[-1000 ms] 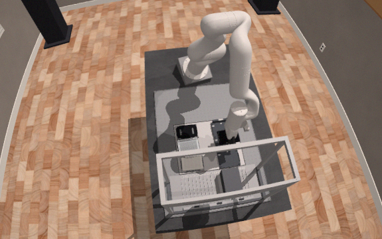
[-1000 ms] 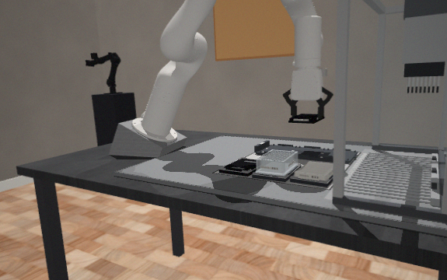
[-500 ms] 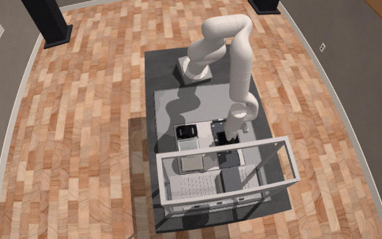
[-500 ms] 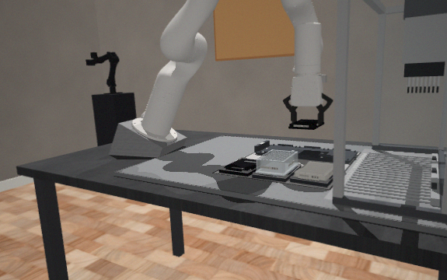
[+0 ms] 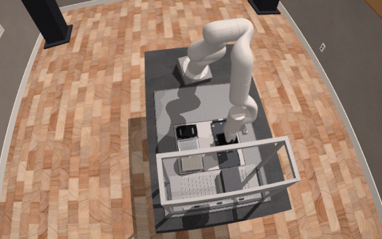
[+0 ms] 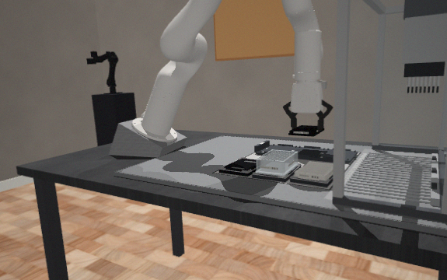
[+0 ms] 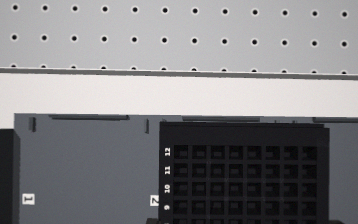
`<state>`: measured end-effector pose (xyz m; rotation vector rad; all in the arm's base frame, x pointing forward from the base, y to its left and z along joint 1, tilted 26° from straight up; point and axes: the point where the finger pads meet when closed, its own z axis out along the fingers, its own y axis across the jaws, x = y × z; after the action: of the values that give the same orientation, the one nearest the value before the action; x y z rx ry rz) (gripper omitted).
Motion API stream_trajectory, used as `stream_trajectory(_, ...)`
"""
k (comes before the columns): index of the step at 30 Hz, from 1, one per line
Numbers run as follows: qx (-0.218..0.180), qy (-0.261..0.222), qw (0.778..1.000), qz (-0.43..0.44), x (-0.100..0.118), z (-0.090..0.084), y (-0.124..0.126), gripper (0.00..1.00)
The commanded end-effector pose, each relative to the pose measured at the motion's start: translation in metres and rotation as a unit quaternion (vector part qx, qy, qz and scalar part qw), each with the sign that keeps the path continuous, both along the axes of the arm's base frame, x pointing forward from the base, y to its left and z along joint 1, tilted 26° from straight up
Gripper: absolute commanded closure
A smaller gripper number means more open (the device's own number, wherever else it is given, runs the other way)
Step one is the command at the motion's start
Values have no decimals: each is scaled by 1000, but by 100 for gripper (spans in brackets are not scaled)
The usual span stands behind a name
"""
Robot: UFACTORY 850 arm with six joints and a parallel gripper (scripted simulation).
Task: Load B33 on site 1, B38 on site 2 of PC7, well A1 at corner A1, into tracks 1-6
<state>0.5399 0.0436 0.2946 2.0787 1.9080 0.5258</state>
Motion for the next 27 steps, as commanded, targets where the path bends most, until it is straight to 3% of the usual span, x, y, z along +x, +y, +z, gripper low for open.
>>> stream_trajectory(1,0,-1,1000,0,3,-4,0,100)
stream_trajectory(27,0,-1,1000,0,20,-40,2,100)
